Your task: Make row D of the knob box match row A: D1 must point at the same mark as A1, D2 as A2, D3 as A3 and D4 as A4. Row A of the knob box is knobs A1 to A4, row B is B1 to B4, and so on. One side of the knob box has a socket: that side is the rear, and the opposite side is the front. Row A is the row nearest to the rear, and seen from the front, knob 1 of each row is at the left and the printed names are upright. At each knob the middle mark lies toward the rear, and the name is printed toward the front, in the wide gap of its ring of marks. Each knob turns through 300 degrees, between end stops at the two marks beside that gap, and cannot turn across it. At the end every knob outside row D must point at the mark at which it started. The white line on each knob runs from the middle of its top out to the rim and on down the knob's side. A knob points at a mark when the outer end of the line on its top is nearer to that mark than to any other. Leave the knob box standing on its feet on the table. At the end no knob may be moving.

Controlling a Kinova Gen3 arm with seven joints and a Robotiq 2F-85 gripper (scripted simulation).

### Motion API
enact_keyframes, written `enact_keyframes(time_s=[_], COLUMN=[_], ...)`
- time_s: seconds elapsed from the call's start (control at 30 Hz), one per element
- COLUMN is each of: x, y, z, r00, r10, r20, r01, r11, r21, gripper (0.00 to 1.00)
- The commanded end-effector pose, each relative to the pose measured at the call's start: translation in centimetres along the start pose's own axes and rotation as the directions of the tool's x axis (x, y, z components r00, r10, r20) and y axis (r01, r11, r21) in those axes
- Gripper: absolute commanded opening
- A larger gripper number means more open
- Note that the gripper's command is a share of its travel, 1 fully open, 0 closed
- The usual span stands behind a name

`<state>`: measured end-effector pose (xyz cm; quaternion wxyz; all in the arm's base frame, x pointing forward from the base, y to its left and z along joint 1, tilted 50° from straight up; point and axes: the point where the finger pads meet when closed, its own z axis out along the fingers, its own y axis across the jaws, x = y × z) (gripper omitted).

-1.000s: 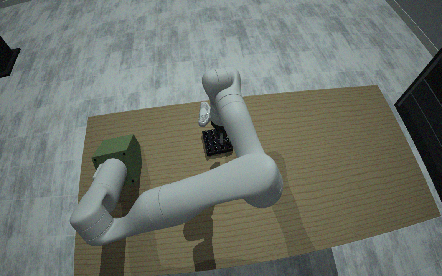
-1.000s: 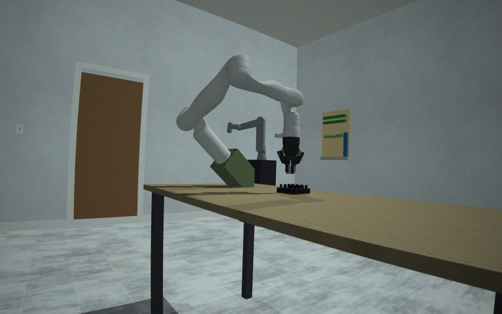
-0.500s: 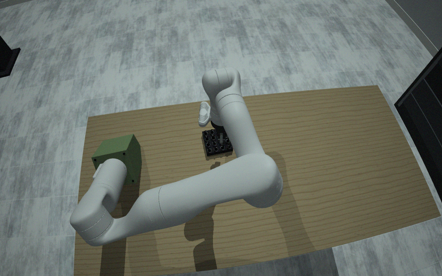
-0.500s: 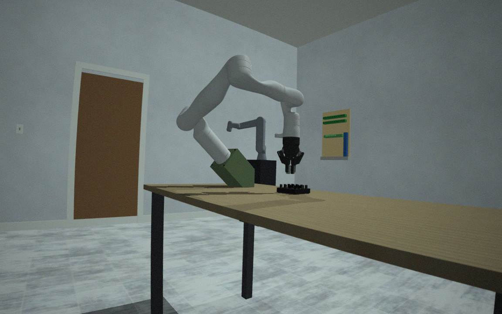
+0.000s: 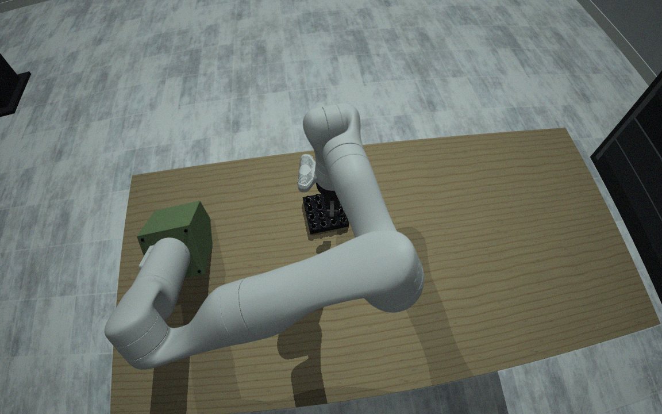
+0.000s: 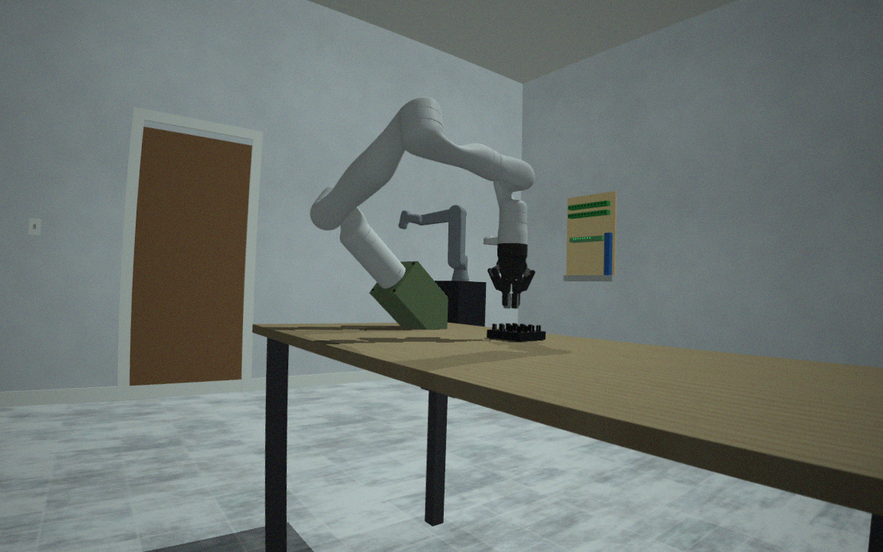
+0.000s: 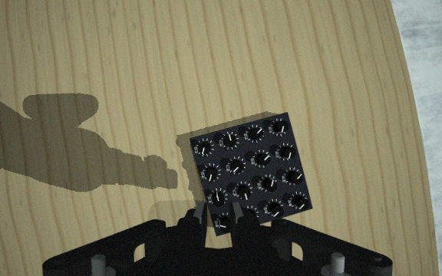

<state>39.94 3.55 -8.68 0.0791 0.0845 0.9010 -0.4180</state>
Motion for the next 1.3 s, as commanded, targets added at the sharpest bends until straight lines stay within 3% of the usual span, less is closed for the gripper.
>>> enact_keyframes(time_s=[0.0,0.8,1.27], x=[0.0,-0.1,-0.1], y=[0.0,0.0,0.1], z=[0.3,3.0,3.6], r00=[1.0,1.0,1.0], r10=[0.0,0.0,0.0], r20=[-0.001,-0.001,-0.001], r01=[0.0,0.0,0.0], r11=[1.0,1.0,1.0], r21=[0.0,0.0,0.0], gripper=[0.19,0.19,0.19])
